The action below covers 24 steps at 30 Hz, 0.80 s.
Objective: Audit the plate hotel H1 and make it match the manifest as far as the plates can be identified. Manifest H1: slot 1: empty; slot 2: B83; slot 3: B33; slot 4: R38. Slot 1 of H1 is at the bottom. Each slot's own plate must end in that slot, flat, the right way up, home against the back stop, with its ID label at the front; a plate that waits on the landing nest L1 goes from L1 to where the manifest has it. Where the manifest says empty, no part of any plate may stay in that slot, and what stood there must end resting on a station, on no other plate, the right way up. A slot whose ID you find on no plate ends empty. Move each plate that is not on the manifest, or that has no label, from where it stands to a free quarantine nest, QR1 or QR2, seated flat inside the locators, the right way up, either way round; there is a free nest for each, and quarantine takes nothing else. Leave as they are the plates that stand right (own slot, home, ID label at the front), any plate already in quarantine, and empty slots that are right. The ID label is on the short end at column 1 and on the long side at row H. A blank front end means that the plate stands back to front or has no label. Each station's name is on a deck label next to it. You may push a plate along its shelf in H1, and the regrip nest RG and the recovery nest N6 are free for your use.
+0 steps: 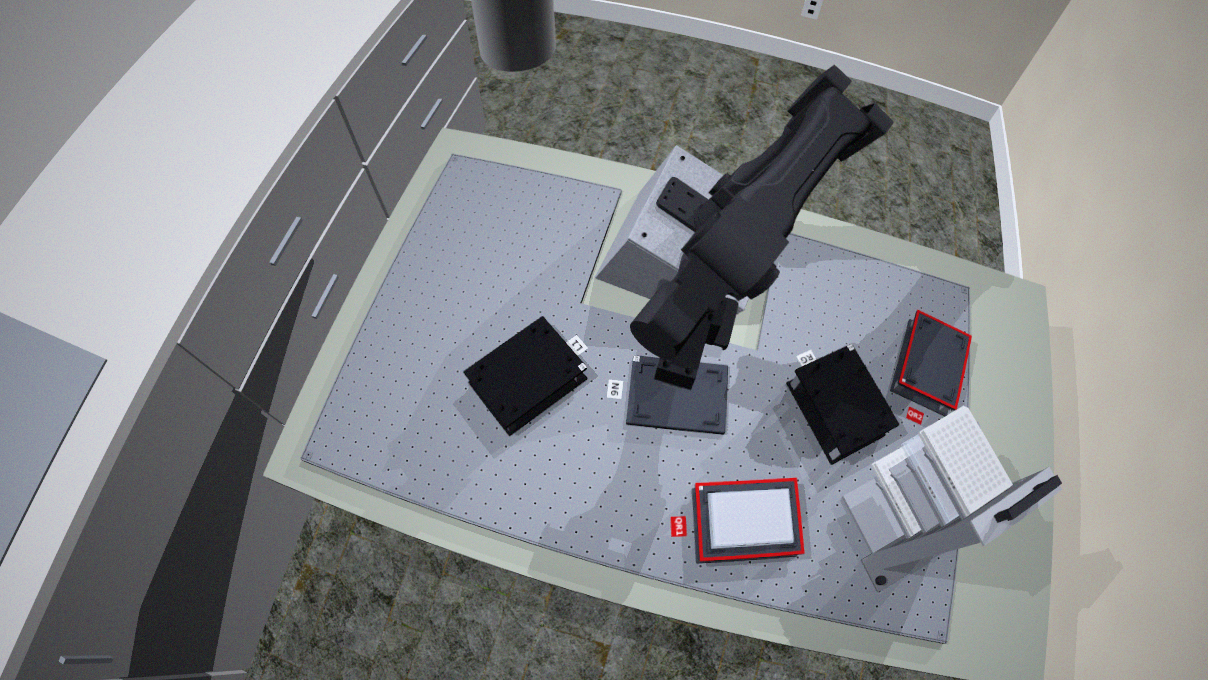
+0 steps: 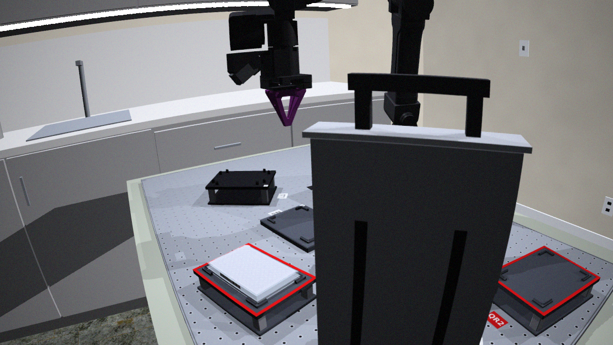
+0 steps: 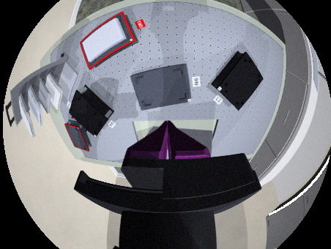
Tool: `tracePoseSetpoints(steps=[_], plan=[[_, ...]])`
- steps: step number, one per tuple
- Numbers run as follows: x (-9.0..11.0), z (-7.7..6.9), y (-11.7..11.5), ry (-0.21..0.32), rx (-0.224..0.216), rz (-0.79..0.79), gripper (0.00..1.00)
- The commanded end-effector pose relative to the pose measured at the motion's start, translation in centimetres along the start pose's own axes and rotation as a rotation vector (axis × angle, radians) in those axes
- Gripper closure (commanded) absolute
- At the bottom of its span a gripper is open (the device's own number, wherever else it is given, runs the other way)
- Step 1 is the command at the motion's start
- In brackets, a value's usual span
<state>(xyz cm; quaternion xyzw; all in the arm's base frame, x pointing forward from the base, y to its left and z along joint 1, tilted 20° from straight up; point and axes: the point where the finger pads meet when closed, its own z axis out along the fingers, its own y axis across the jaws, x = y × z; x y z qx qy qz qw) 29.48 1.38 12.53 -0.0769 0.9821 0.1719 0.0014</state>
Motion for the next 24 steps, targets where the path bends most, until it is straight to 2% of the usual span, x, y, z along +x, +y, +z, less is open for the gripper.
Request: tracePoseSetpoints(steps=[1,7,8,24], plan=[[-0.5,-1.3,-0.3,-0.014,-0.012,-0.016,1.00],[-0.5,-2.5,-0.7,-0.023,-0.007,-0.020,1.00],[-0.5,-2.9,0.5,-0.039,0.000,-0.047,1.00],[-0.7,-3.0,5.2,-0.041,-0.005,-0.036,1.00]])
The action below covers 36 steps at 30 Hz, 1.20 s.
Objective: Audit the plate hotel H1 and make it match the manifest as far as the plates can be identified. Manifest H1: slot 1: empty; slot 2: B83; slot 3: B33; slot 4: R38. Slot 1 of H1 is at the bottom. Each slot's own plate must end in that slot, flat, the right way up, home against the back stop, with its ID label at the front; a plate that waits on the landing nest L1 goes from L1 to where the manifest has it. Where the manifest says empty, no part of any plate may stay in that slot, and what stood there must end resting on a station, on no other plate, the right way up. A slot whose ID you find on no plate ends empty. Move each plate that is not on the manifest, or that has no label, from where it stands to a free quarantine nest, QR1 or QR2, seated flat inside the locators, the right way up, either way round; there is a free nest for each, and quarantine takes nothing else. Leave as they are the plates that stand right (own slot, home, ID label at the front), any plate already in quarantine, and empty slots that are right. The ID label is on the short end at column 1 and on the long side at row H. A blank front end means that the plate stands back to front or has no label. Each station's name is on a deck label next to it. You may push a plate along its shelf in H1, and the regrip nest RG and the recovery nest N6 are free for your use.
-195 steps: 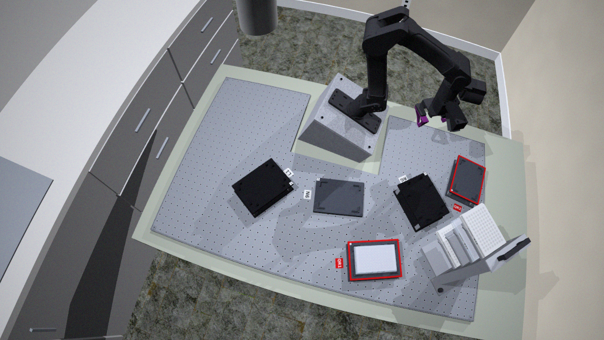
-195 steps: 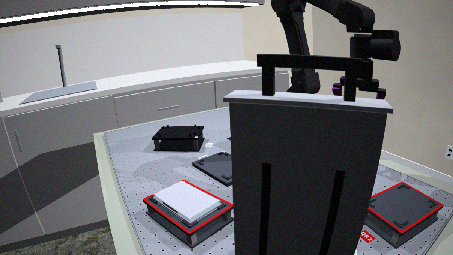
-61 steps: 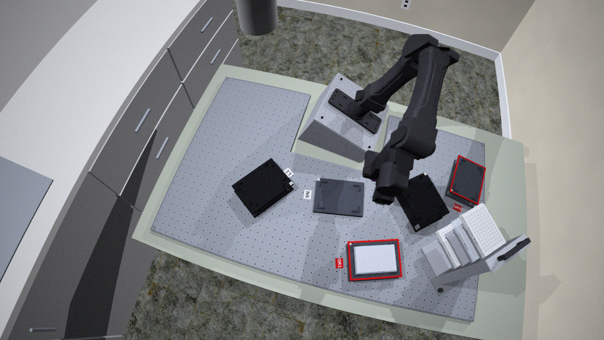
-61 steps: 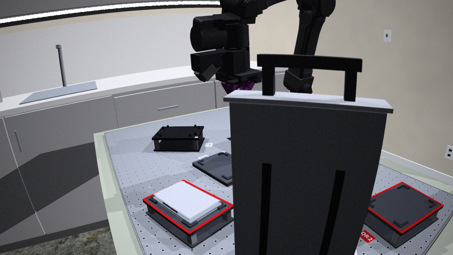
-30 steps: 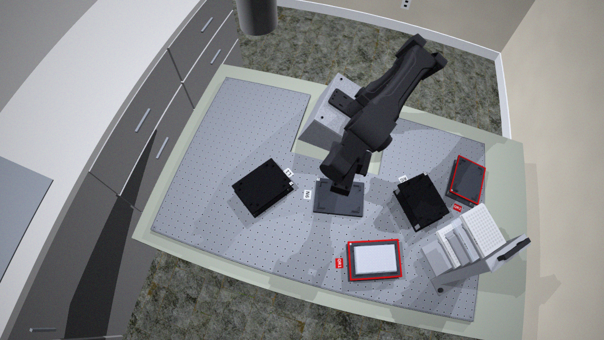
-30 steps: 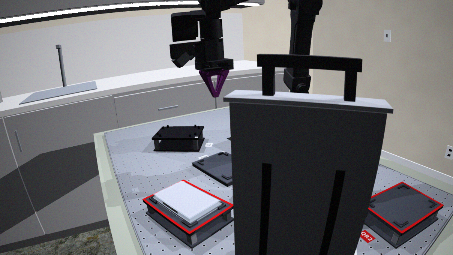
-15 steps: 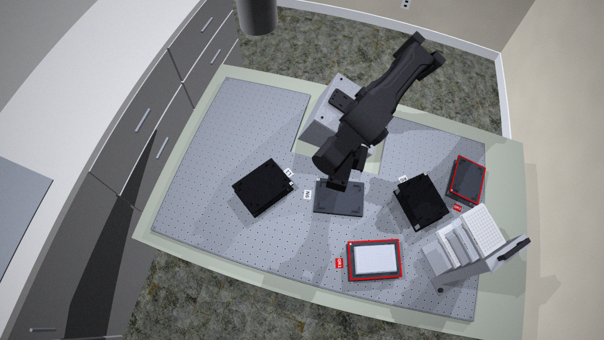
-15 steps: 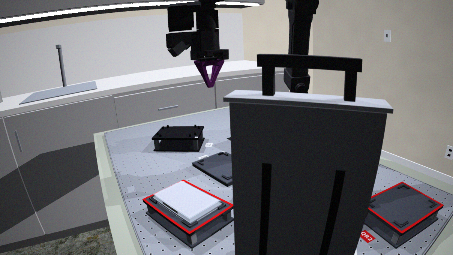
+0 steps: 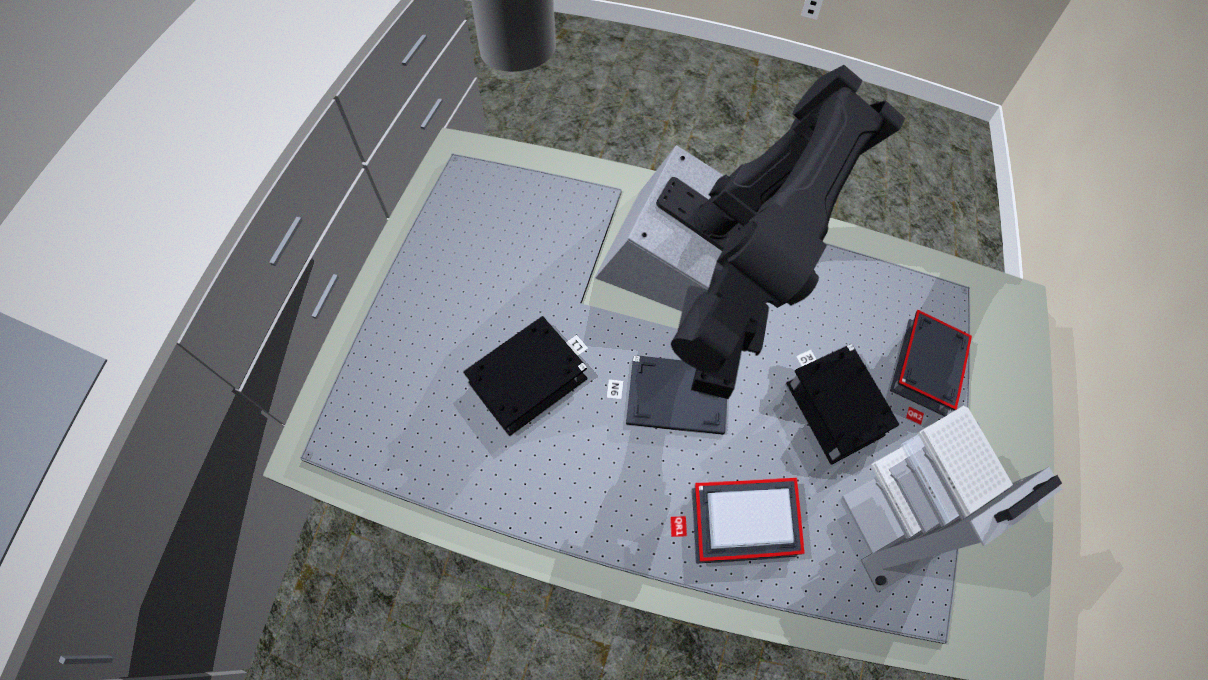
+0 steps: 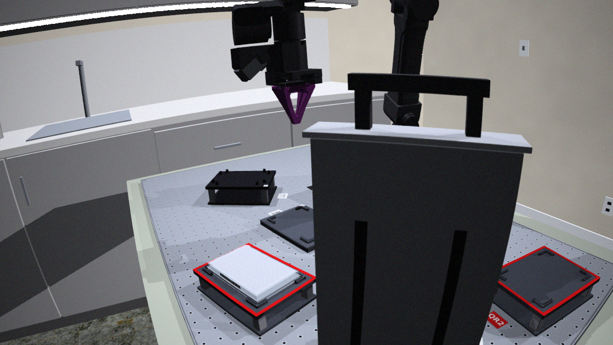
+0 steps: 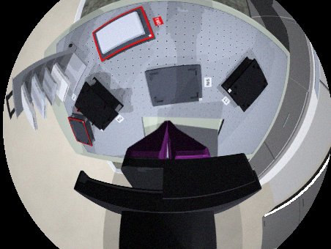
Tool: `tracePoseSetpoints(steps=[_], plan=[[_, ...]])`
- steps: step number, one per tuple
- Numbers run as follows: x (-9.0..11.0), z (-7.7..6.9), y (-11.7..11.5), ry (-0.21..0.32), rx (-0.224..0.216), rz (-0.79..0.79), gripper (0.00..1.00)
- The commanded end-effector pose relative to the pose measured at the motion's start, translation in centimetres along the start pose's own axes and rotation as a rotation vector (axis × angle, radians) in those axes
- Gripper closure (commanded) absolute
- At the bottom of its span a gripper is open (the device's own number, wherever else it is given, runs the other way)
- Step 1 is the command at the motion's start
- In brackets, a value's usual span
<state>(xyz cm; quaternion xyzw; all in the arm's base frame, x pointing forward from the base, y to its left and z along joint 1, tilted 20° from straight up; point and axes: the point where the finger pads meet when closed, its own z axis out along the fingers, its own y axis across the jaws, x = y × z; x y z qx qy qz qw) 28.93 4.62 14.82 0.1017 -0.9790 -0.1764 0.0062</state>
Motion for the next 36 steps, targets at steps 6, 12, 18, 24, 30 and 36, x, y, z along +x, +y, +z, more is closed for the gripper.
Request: tracePoseSetpoints(steps=[6,12,18,24,30,36], plan=[[-0.4,-0.9,3.0,-0.074,-0.007,-0.001,1.00],[-0.3,-0.9,4.4,-0.128,-0.027,-0.036,1.00],[0.0,-0.9,6.3,-0.208,-0.056,-0.088,1.00],[0.2,-0.8,8.3,-0.289,-0.085,-0.140,1.00],[0.4,-0.8,9.6,-0.343,-0.104,-0.175,1.00],[0.3,-1.0,10.2,-0.431,-0.127,-0.209,1.00]])
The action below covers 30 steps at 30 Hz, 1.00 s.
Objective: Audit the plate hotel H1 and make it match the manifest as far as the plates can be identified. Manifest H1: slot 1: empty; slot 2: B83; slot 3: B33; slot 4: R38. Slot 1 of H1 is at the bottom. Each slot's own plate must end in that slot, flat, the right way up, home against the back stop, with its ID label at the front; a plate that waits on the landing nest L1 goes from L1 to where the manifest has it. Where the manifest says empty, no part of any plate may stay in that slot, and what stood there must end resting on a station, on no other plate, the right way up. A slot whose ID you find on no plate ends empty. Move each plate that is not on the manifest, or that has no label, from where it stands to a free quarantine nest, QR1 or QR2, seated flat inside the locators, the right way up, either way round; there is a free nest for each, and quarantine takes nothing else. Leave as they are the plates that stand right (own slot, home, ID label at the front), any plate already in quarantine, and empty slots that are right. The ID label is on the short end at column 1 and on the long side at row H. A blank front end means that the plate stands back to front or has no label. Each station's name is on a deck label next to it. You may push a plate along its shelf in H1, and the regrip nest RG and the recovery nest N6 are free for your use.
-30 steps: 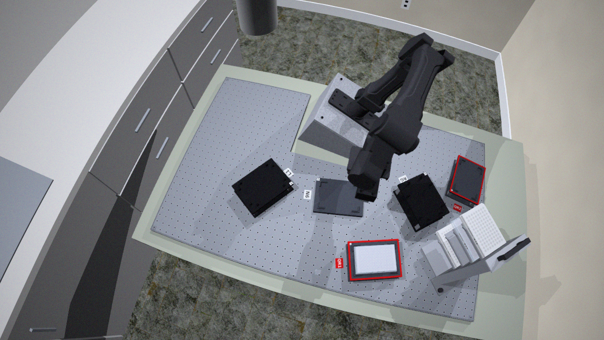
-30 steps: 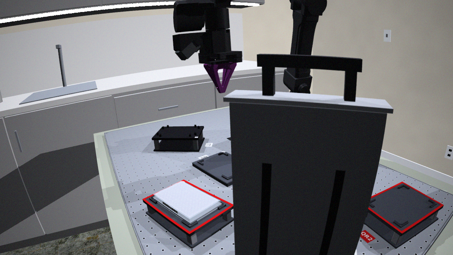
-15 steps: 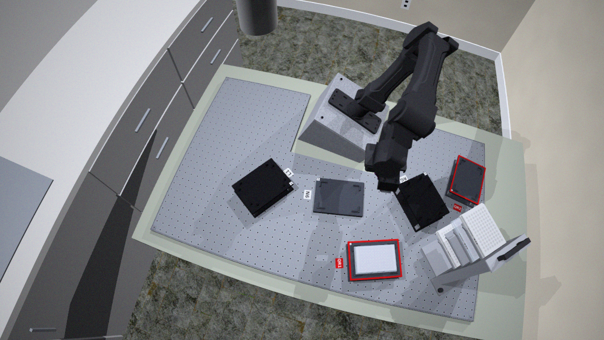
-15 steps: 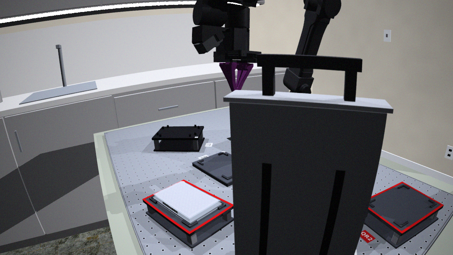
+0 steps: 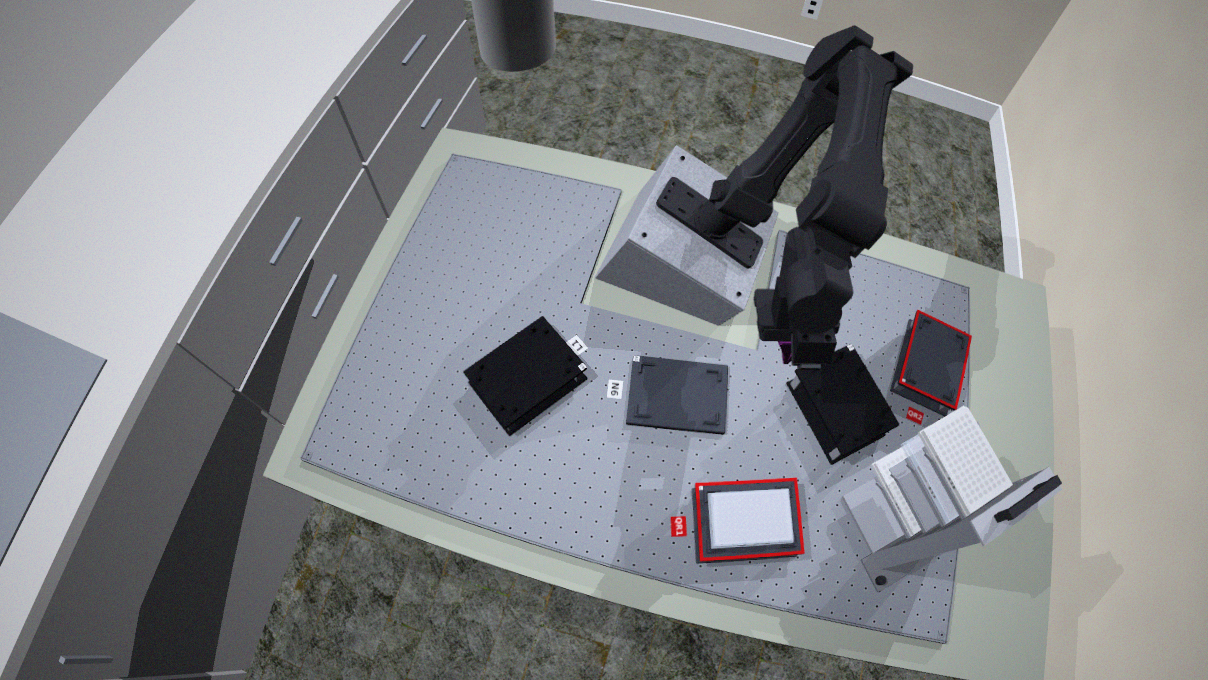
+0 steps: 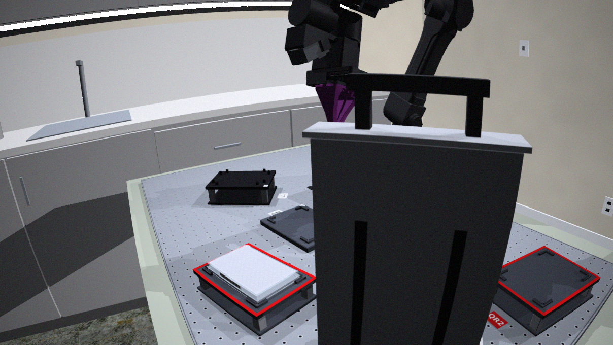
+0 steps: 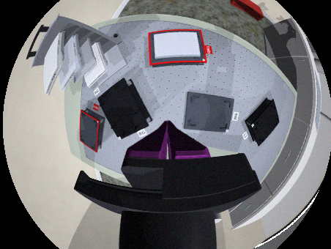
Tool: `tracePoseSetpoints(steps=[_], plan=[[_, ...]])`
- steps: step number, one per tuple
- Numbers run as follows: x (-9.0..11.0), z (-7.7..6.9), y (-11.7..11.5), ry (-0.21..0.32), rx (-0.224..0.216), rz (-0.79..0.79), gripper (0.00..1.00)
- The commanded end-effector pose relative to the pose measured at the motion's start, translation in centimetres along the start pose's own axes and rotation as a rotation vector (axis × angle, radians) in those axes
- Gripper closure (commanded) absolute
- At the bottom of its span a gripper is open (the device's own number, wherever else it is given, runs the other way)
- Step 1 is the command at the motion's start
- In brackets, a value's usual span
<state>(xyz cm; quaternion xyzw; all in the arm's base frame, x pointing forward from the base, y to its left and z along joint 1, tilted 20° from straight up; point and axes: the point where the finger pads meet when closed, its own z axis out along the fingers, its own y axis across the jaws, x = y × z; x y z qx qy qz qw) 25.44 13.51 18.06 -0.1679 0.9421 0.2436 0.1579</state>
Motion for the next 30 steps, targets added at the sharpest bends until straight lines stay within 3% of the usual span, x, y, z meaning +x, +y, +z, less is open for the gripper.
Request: tracePoseSetpoints(steps=[1,30], plan=[[-1.55,-0.75,0.02,-0.132,-0.011,-0.026,1.00],[-1.49,-0.72,0.04,-0.467,-0.122,-0.259,1.00]])
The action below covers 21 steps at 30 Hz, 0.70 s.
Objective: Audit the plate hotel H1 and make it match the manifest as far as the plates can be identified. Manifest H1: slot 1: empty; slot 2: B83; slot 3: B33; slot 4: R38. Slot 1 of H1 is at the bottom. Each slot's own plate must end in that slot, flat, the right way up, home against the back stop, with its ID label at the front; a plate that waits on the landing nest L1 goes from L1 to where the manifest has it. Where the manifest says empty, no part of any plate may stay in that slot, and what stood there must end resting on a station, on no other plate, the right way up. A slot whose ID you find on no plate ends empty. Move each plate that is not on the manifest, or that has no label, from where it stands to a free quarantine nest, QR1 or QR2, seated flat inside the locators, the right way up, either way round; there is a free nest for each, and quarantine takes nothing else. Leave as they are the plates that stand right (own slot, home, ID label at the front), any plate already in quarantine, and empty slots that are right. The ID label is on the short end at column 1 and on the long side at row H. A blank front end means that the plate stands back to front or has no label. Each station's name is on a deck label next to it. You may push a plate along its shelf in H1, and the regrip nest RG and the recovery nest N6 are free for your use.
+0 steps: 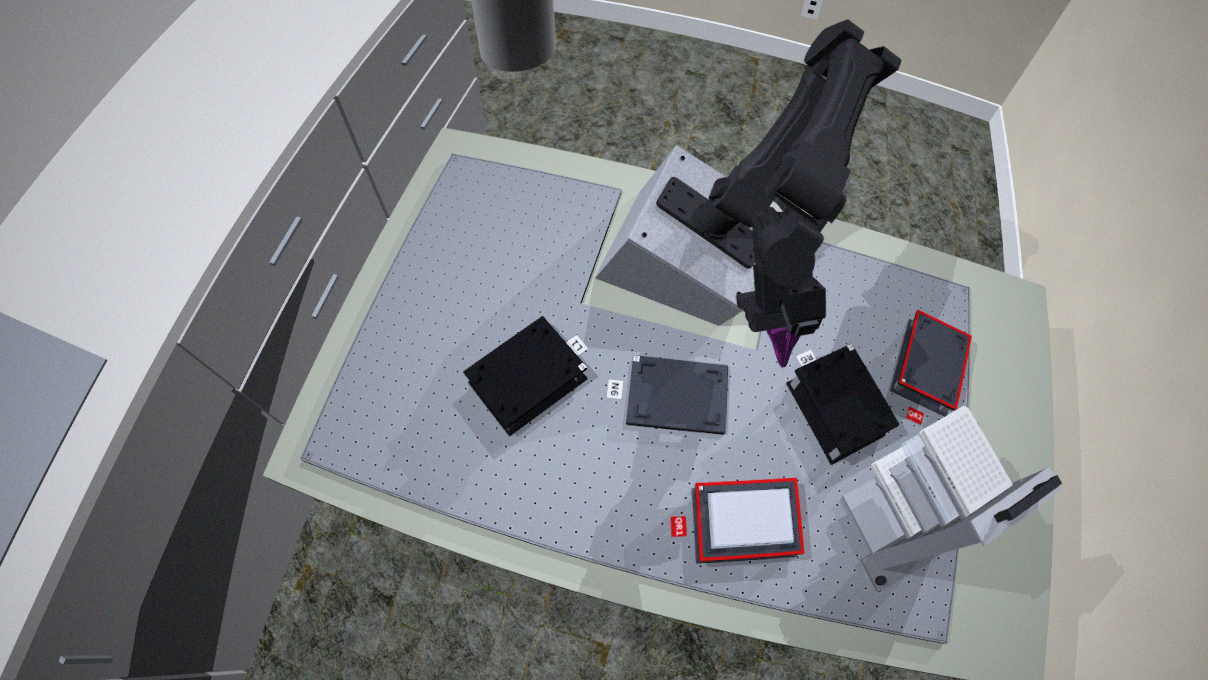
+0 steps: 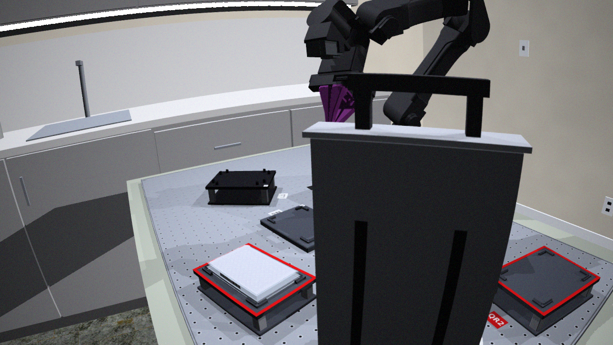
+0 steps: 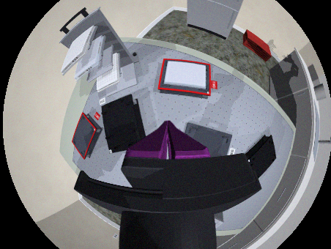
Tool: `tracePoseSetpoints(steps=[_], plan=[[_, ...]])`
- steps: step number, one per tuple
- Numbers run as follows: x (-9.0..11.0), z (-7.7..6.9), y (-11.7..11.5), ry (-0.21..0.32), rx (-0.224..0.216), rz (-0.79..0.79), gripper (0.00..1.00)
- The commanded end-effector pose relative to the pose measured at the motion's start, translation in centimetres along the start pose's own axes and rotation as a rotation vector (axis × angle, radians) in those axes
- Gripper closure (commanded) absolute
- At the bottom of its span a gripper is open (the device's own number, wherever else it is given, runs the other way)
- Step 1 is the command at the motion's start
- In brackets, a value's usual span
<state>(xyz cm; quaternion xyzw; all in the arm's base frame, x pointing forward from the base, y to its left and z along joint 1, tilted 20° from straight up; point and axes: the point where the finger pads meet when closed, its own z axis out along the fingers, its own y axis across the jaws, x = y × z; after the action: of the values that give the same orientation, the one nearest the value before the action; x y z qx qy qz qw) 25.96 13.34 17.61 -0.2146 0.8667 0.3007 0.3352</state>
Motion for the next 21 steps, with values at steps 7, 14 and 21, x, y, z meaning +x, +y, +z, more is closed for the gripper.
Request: tracePoseSetpoints(steps=[7,14,21], plan=[[-1.60,-0.55,0.40,-0.201,-0.060,-0.128,1.00],[-1.58,-0.56,0.41,-0.268,-0.085,-0.170,1.00],[-1.54,-0.57,0.43,-0.361,-0.119,-0.230,1.00]])
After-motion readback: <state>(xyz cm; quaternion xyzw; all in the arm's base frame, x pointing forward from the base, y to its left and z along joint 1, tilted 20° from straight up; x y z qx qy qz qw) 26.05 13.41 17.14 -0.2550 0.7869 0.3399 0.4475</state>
